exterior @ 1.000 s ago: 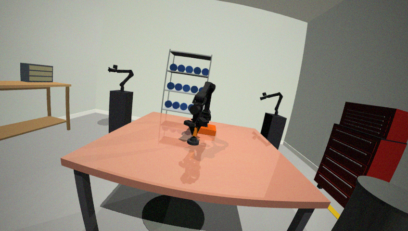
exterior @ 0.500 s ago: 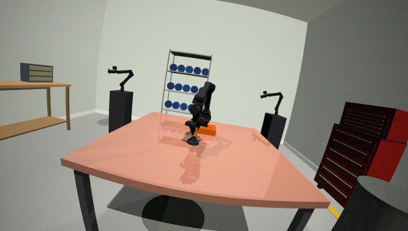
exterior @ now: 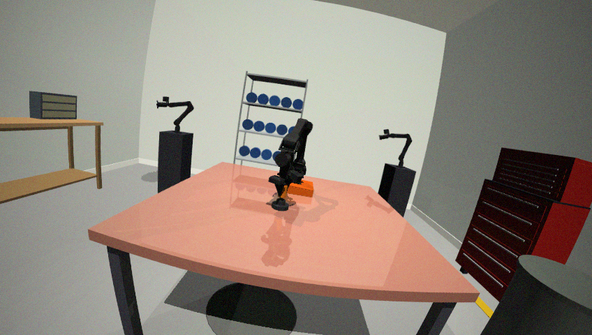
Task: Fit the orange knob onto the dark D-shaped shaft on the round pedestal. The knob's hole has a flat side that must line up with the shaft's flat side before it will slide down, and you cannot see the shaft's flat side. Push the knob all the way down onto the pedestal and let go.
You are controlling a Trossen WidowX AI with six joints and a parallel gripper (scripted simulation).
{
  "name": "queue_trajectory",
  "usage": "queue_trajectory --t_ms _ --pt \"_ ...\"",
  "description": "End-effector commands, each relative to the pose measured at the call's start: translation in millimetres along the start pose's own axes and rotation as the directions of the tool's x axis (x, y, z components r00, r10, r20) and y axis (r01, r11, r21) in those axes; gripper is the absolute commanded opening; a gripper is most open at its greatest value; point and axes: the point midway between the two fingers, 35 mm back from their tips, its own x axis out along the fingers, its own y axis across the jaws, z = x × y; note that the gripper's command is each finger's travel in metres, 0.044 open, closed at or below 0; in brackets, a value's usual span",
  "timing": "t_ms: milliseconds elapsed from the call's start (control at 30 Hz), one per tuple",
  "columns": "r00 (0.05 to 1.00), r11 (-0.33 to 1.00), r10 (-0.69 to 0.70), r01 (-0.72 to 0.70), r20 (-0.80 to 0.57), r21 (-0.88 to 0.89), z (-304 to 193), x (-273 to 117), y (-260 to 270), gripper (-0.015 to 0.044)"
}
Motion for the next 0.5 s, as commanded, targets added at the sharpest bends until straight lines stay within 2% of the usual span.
queue_trajectory --t_ms 0,467 --pt "1.000 1.000 -0.001 0.001 0.000 -0.007 -0.1 0.2 0.1 0.0000" --pt "1.000 0.999 -0.001 0.001 0.000 -0.044 -0.1 1.1 0.1 0.0000"
